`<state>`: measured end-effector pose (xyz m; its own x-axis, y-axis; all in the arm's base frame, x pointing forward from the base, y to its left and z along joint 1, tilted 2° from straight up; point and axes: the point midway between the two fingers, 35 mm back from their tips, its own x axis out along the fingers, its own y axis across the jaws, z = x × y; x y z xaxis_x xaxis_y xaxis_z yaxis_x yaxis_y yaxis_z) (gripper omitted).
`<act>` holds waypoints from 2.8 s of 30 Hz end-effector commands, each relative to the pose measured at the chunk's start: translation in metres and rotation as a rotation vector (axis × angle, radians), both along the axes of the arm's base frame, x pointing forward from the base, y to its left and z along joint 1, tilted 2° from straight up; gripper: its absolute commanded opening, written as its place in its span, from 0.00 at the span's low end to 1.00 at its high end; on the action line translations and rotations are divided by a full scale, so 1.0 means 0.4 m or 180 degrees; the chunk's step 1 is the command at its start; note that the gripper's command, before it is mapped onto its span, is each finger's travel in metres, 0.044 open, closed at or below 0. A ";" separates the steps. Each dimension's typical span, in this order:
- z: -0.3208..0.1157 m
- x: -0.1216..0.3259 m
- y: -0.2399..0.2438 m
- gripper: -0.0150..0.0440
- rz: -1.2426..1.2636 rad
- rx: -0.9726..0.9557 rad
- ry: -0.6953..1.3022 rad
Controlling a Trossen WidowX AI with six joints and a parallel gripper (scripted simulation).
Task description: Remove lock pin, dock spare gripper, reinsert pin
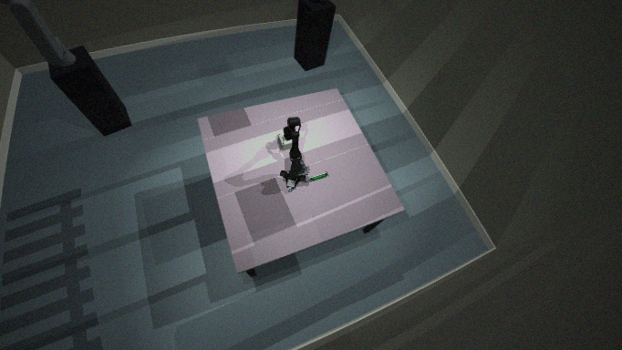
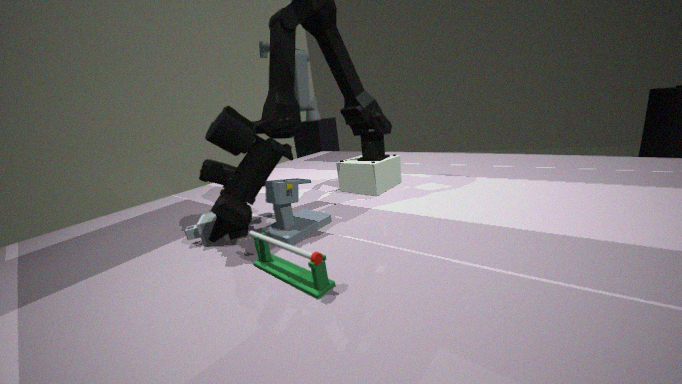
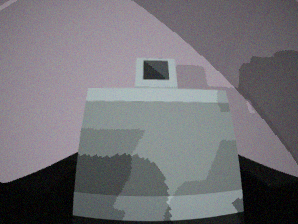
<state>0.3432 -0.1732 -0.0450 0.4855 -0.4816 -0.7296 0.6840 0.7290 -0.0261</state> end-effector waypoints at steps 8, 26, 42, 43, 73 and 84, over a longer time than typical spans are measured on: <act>0.112 0.028 -0.010 0.25 -0.0010 -0.0032 -0.0083; 0.277 0.017 -0.004 0.25 -0.0010 -0.0032 -0.0084; 0.272 0.009 0.001 0.25 0.0008 -0.0007 -0.0034; 0.272 0.009 0.003 0.25 0.0019 -0.0012 -0.0020; 0.285 -0.068 0.201 0.25 0.2107 -0.1000 0.2411; 0.318 -0.107 0.257 0.25 0.3006 -0.1393 0.3295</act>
